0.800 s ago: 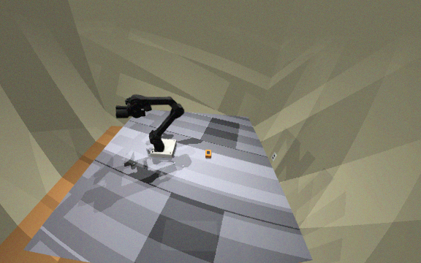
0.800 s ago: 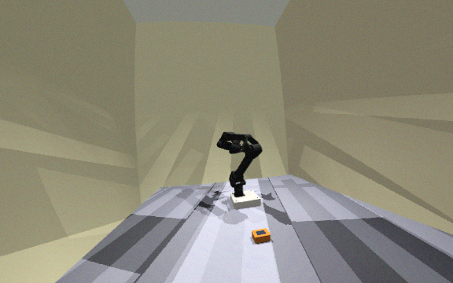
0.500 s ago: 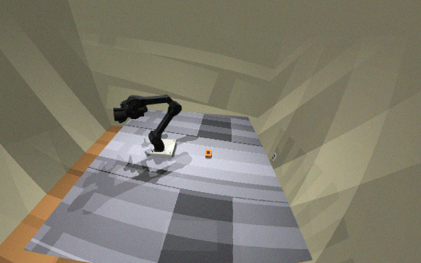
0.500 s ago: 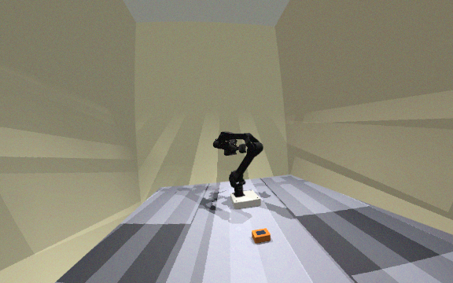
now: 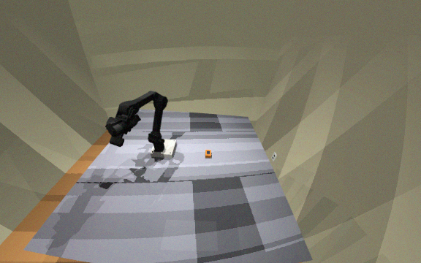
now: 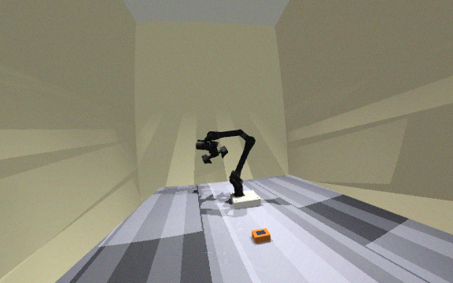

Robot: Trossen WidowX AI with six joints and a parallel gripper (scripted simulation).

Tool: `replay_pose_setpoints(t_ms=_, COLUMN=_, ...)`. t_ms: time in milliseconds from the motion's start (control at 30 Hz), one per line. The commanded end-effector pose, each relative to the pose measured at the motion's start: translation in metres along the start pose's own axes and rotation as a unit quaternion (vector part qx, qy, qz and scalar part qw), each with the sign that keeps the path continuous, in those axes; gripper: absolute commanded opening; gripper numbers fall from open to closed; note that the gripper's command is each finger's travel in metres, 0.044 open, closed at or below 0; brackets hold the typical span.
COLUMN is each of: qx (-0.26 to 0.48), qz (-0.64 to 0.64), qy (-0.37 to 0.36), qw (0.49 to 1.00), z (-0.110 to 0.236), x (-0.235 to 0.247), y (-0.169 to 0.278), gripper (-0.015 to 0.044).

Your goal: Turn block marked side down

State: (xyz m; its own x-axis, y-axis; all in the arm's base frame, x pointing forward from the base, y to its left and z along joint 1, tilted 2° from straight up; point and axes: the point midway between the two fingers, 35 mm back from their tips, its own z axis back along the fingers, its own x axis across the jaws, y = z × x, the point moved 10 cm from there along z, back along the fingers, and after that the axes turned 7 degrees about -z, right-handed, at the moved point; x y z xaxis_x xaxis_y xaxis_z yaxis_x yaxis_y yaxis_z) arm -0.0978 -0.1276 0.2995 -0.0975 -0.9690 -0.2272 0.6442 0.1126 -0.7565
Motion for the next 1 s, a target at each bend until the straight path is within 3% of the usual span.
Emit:
replay_pose_setpoints(t_ms=0, qx=0.015, qz=0.087, qy=-0.068, qw=0.994, z=0.018, x=0.028, y=0.011, gripper=0.0440)
replay_pose_setpoints(t_ms=267, qx=0.032, qz=0.280, qy=-0.210, qw=0.936, z=0.073, x=0.074, y=0.055, gripper=0.0440)
replay_pose_setpoints(t_ms=500, qx=0.031, qz=0.437, qy=-0.309, qw=0.844, z=0.129, x=0.090, y=0.109, gripper=0.0440)
replay_pose_setpoints(t_ms=767, qx=0.009, qz=0.616, qy=-0.395, qw=0.681, z=0.191, x=0.074, y=0.188, gripper=0.0440)
replay_pose_setpoints(t_ms=967, qx=-0.023, qz=0.738, qy=-0.428, qw=0.521, z=0.227, x=0.037, y=0.252, gripper=0.0440)
